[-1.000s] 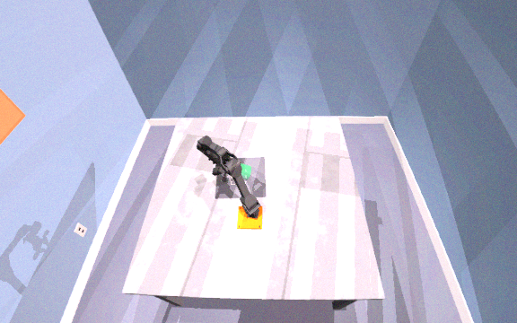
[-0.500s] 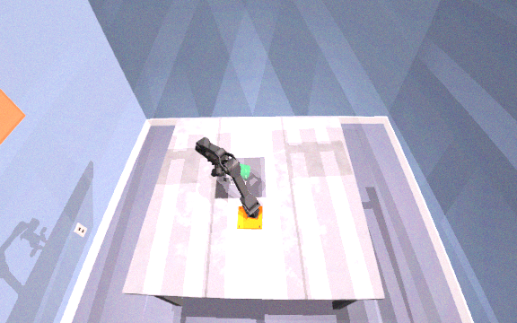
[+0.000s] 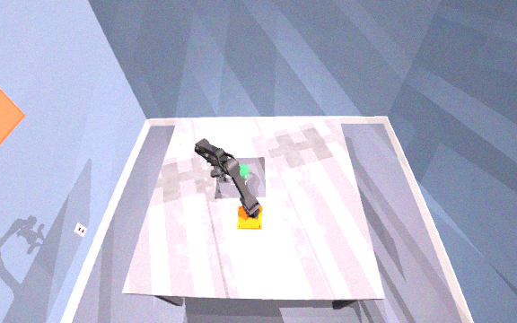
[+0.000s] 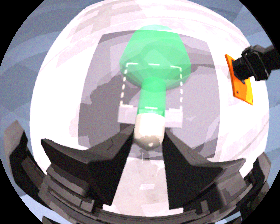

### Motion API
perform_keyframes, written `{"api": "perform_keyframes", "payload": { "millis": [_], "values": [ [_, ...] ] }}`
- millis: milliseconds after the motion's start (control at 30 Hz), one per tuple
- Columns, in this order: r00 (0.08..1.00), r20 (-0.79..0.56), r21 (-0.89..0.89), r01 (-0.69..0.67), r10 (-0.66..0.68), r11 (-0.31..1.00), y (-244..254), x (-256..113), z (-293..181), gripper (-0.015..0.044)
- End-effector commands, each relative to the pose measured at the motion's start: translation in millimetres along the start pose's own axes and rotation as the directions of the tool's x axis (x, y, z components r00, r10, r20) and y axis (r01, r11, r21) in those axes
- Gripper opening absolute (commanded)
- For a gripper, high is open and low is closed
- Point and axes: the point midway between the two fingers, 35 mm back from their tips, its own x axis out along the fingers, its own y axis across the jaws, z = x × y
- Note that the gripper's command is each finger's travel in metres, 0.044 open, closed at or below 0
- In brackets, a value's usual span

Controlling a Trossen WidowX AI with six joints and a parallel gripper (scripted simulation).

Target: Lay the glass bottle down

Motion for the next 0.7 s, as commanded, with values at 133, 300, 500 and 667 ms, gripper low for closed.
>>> {"api": "perform_keyframes", "payload": {
  "millis": [133, 300, 500, 667],
  "values": [
    [1.000, 0.000, 0.000, 0.001, -0.001, 1.000, -1.0, 4.6, -5.1, 0.0113],
    [1.000, -0.001, -0.002, -0.002, 0.002, 1.000, -1.5, 6.4, -7.9, 0.0113],
    [1.000, -0.002, -0.004, -0.004, 0.004, 1.000, -2.0, 8.6, -11.2, 0.0113],
    [1.000, -0.004, -0.006, -0.007, 0.007, 1.000, -2.4, 10.5, -13.8, 0.0113]
  ]
}}
